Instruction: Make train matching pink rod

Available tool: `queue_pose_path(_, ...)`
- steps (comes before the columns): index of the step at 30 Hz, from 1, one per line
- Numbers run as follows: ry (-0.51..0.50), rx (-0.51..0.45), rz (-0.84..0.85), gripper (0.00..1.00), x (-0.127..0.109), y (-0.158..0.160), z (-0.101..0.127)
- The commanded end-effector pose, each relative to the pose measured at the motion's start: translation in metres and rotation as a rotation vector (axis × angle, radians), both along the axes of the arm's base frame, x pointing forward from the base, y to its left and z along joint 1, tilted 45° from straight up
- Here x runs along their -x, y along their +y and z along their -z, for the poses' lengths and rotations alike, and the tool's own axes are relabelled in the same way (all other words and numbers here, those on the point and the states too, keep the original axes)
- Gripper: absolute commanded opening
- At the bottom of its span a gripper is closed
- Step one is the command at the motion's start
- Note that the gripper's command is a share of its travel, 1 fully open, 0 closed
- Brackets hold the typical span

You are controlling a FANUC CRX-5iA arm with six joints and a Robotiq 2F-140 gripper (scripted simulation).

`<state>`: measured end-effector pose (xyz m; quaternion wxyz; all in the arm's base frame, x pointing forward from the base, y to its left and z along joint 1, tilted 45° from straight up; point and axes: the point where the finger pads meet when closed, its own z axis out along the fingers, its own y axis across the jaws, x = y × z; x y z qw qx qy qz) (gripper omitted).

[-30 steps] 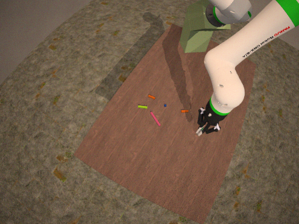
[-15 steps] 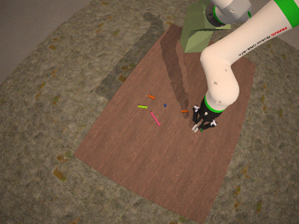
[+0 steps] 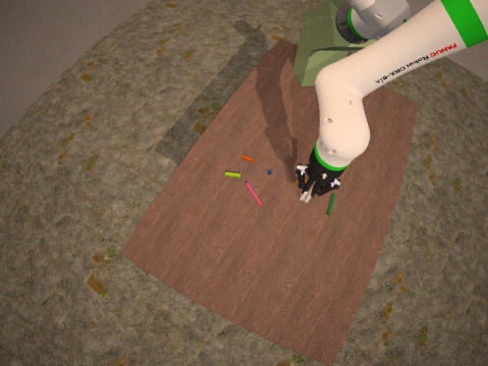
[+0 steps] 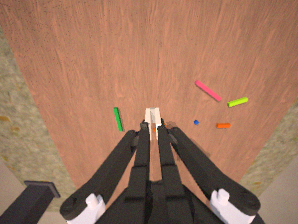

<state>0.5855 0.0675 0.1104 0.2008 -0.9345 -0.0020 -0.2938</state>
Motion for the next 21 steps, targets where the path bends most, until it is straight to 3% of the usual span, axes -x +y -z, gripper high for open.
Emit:
queue_pose_path(1,-0.097,0.061,-0.122,0.03,0.006,-0.017,0.015)
queue_pose_path(21,-0.290,0.332,-0.467,0.03,0.030,-0.068,0.059)
